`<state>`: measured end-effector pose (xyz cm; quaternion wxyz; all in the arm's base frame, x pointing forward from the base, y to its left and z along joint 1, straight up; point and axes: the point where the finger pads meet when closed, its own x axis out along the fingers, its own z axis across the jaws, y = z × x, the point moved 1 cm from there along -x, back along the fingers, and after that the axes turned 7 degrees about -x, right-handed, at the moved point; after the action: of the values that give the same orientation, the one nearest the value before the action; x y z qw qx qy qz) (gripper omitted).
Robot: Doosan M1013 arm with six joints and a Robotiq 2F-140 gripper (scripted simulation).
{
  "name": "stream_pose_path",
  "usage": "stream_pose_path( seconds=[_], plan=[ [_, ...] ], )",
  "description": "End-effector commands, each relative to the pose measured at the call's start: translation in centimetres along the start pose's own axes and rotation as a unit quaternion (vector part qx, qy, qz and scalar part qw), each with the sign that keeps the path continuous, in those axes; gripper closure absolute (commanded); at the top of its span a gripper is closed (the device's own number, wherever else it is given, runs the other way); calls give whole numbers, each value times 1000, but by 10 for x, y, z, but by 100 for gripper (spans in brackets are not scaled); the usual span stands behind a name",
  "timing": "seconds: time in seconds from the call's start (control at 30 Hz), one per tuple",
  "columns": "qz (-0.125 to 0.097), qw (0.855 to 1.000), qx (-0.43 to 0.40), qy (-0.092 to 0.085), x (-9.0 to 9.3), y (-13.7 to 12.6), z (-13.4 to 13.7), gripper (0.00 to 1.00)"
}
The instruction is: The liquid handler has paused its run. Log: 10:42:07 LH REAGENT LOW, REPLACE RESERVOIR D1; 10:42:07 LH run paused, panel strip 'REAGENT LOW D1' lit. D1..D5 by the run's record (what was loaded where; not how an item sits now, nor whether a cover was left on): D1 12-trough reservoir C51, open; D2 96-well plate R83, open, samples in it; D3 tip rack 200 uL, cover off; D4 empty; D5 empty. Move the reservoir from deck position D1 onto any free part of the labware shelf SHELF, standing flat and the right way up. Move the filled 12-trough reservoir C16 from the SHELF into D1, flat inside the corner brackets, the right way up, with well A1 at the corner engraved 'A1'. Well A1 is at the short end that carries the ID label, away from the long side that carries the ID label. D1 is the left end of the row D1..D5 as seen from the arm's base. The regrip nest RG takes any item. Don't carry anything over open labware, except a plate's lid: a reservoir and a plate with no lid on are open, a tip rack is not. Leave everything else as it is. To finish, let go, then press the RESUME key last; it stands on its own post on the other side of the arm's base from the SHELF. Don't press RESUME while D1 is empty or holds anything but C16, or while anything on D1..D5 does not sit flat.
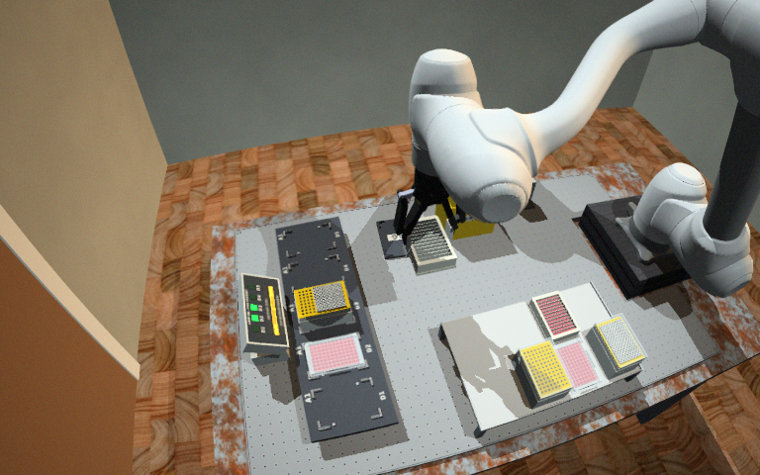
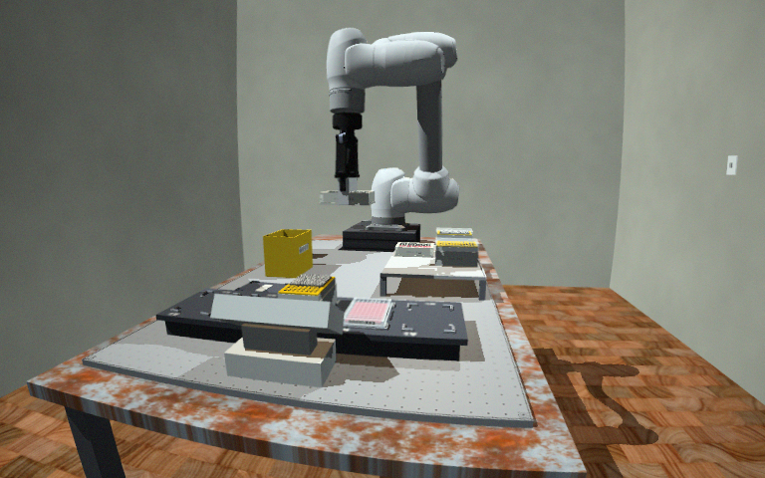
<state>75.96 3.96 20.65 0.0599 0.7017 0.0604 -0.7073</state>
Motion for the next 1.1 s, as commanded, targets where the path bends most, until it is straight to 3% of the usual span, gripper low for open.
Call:
stream_pose_path(
  seconds=[0.0,1.07],
  plan=[
    [0,1000,0,0,0,-1,7,100],
    [0,1000,0,0,0,-10,72,100]
  ],
)
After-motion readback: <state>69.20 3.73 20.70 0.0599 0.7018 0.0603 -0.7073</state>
